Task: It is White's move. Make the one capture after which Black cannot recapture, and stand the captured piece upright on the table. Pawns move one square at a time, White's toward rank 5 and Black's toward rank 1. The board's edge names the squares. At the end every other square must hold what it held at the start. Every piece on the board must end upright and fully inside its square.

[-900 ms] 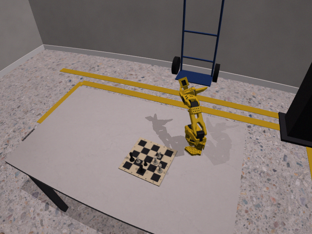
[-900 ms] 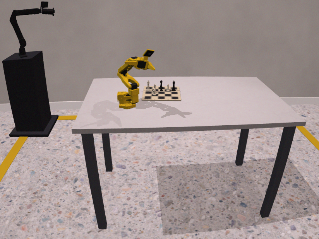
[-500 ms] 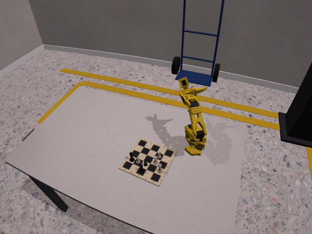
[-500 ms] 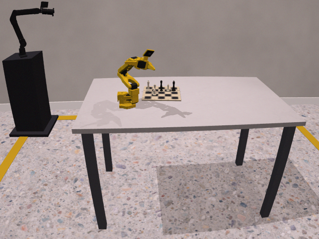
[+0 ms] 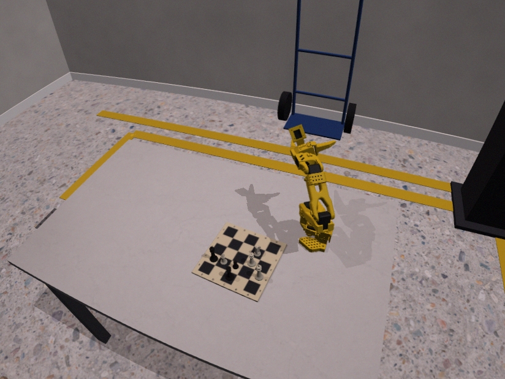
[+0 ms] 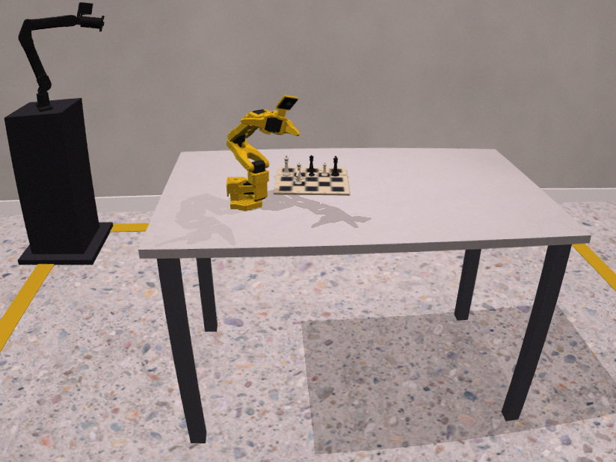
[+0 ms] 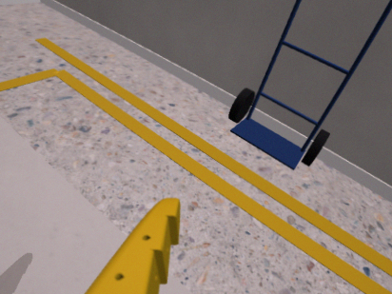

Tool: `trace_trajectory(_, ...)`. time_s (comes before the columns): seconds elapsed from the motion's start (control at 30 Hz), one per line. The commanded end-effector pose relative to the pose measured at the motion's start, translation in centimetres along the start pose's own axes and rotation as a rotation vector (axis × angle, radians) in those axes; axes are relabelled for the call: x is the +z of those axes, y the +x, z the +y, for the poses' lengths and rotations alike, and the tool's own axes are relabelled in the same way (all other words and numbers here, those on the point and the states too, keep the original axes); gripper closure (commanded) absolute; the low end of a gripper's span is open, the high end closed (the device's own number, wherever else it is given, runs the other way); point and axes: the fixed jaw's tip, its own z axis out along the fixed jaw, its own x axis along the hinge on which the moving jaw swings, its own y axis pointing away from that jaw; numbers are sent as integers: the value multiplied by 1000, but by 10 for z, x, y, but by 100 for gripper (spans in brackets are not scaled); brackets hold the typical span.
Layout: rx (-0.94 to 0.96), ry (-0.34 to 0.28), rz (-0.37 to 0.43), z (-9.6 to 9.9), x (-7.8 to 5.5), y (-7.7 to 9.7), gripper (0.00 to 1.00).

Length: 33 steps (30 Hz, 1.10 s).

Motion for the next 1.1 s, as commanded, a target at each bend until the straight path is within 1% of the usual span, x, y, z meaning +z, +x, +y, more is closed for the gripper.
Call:
trace_trajectory(0.0, 1, 0, -2, 0, 0, 0, 0)
trace_trajectory(0.87, 1, 0, -5, 0, -1, -1, 0)
trace_trajectory(0.97, 2, -8, -8, 1, -1, -2, 0)
trace_trajectory(1.07, 2, -28, -11, 5, -2, -2, 1)
